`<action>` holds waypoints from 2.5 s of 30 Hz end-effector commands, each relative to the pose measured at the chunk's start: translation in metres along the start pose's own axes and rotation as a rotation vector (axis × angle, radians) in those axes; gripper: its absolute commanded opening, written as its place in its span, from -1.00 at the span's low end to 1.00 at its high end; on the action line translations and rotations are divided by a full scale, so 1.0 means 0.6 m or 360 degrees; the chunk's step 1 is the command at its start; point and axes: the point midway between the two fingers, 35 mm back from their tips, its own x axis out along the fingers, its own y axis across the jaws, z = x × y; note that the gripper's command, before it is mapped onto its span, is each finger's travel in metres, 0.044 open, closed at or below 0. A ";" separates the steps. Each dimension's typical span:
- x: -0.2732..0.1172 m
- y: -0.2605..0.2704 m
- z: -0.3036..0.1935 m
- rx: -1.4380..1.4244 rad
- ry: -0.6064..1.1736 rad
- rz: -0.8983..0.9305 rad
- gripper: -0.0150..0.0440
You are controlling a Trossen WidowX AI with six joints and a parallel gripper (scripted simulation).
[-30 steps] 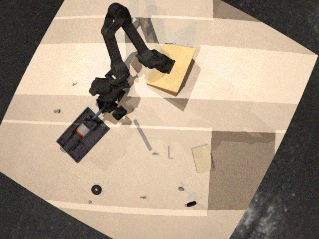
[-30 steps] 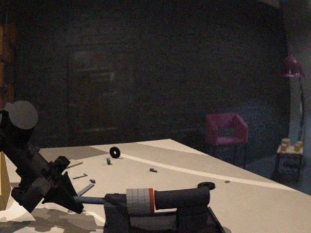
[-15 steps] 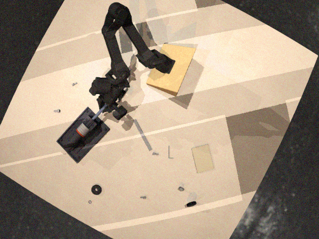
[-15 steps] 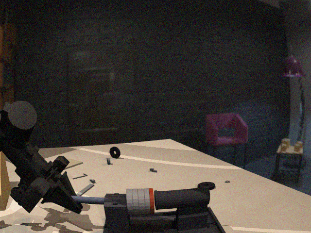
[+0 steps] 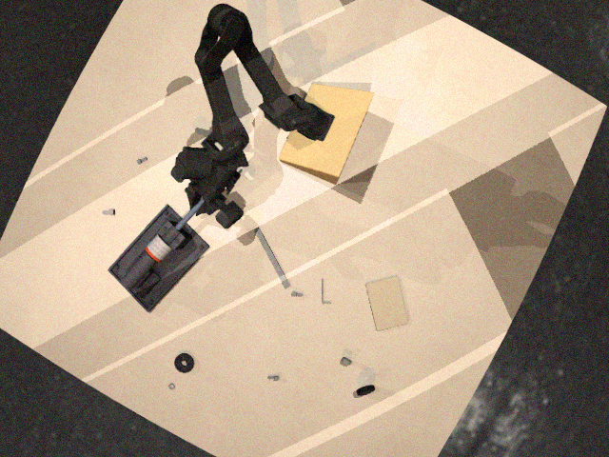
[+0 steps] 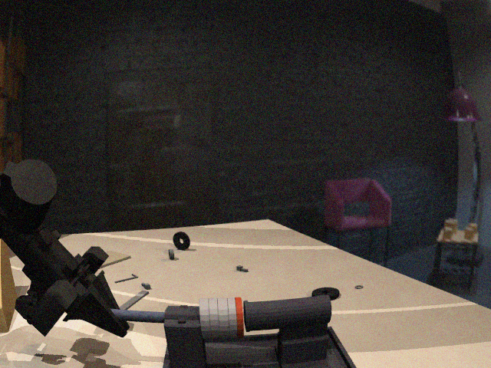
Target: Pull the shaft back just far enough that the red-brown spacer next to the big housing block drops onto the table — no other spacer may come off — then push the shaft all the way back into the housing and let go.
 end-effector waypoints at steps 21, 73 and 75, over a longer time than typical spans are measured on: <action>-0.004 0.000 0.004 -0.0006 -0.0001 -0.0001 -0.49; -0.001 0.000 0.000 -0.0005 -0.0001 -0.0001 -0.49; 0.000 0.000 -0.001 -0.0005 -0.0001 -0.0001 -0.49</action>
